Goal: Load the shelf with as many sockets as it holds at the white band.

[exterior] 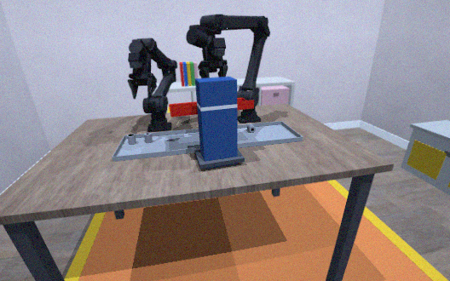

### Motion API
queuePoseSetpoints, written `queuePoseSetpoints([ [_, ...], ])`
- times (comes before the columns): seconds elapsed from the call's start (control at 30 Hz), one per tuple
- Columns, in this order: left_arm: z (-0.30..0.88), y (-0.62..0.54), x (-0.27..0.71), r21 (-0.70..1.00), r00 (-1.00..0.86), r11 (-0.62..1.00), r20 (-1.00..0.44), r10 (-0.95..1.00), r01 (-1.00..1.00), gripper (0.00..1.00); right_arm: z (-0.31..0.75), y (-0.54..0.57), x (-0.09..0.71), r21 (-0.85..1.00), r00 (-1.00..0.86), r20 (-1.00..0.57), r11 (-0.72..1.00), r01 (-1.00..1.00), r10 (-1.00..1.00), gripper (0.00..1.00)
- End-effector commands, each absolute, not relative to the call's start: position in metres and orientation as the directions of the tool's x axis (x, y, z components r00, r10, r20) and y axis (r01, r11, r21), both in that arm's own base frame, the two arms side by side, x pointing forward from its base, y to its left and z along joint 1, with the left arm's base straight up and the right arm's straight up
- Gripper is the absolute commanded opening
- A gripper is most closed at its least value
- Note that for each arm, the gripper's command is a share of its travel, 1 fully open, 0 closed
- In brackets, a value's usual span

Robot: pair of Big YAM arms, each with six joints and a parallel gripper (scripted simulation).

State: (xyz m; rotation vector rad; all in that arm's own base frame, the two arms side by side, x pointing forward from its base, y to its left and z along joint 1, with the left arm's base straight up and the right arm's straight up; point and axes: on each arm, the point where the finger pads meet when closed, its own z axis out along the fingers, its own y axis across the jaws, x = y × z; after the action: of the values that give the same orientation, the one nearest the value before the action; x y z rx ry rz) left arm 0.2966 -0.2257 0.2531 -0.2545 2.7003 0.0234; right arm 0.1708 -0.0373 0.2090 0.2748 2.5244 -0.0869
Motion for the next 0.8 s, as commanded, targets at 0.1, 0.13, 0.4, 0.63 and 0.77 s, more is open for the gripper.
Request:
queuePoseSetpoints([
  [0.1,0.307,-0.242,0.292,-0.055,-0.88,0.98,-0.434,-0.194,-0.189,0.65,0.22,-0.041,0.182,-0.002,-0.783,-0.597,0.975,0.22,0.176,0.65],
  [0.13,0.312,-0.242,0.288,-0.06,-0.879,0.981,-0.438,-0.19,-0.182,0.65,0.22,-0.041,0.182,-0.002,-0.783,-0.597,0.975,0.22,0.176,0.65],
  [0.4,0.321,-0.241,0.272,0.023,-0.871,0.998,-0.486,0.065,0.062,0.65,0.22,-0.041,0.182,-0.002,-0.783,-0.597,0.975,0.22,0.176,0.65],
  [0.63,0.332,-0.244,0.255,0.134,-0.746,0.924,-0.554,0.371,0.359,0.65,0.221,-0.039,0.179,0.0,-0.783,-0.597,0.976,0.217,0.174,0.65],
  [0.77,0.339,-0.245,0.247,0.19,-0.656,0.859,-0.573,0.491,0.476,0.65,0.221,-0.039,0.179,0.0,-0.783,-0.597,0.976,0.217,0.174,0.65],
])
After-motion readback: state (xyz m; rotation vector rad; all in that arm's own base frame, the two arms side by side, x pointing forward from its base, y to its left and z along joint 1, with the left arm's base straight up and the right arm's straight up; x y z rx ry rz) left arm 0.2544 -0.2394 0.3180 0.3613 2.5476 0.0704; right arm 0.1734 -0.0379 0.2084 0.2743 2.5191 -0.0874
